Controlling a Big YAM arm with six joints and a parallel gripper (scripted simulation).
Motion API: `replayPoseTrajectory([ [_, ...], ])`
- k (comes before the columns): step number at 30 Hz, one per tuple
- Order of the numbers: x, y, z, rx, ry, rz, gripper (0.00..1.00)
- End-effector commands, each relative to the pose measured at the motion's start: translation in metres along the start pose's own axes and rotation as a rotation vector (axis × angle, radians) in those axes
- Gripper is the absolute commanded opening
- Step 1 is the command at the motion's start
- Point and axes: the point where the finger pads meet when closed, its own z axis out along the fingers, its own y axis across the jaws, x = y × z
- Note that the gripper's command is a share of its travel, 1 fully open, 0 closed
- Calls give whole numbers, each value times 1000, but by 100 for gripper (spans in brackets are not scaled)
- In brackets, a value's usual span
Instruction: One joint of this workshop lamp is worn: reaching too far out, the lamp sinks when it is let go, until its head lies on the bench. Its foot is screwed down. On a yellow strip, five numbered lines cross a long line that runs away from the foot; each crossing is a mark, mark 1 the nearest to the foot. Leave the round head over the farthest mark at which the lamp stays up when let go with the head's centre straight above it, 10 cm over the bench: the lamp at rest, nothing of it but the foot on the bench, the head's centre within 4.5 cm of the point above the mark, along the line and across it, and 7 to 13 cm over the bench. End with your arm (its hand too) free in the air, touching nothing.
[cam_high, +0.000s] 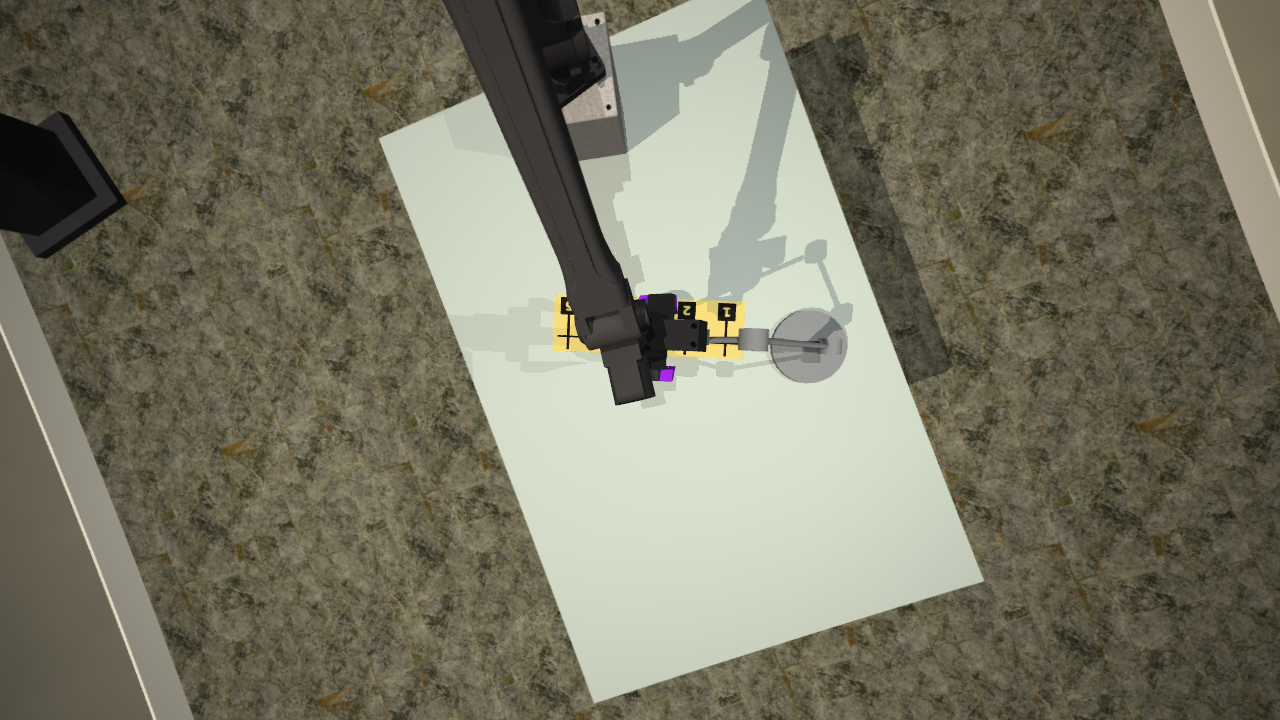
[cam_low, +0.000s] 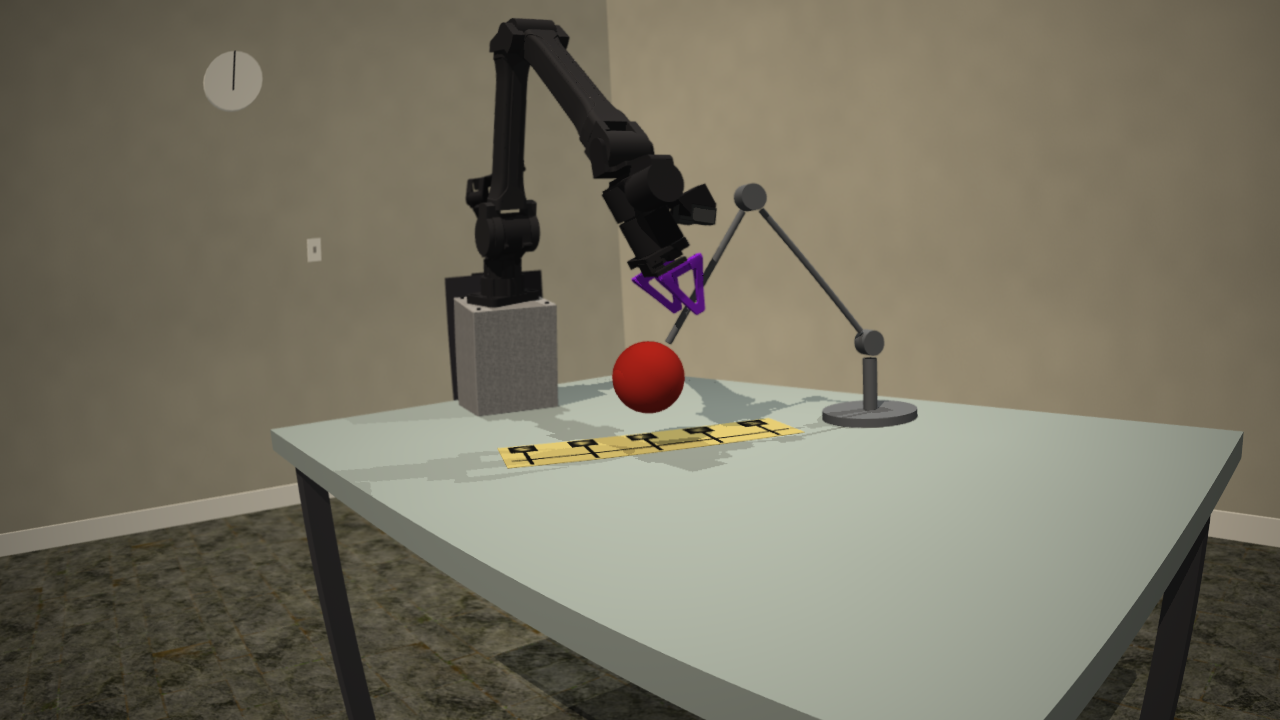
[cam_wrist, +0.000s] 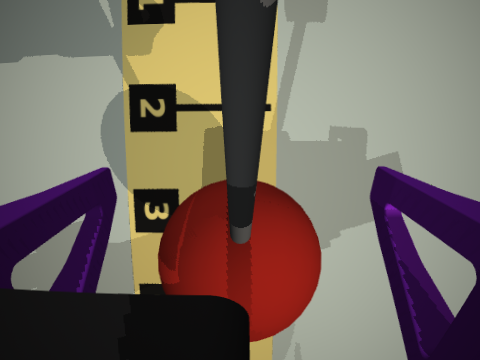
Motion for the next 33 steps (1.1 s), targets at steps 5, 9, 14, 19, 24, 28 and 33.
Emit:
replayPoseTrajectory([
  [5,0,3,7,-21,2,6,100],
  [9,0,3,7,-21,2,6,100],
  [14,0,3,7,-21,2,6,100],
  [19,0,2,6,-19,1,5,0],
  [24,-1,0,3,-9,0,2,0],
  [28,-2,-1,0,-1,-2,-1,0],
  [33,-3,-3,-3,9,-3,-4,0],
])
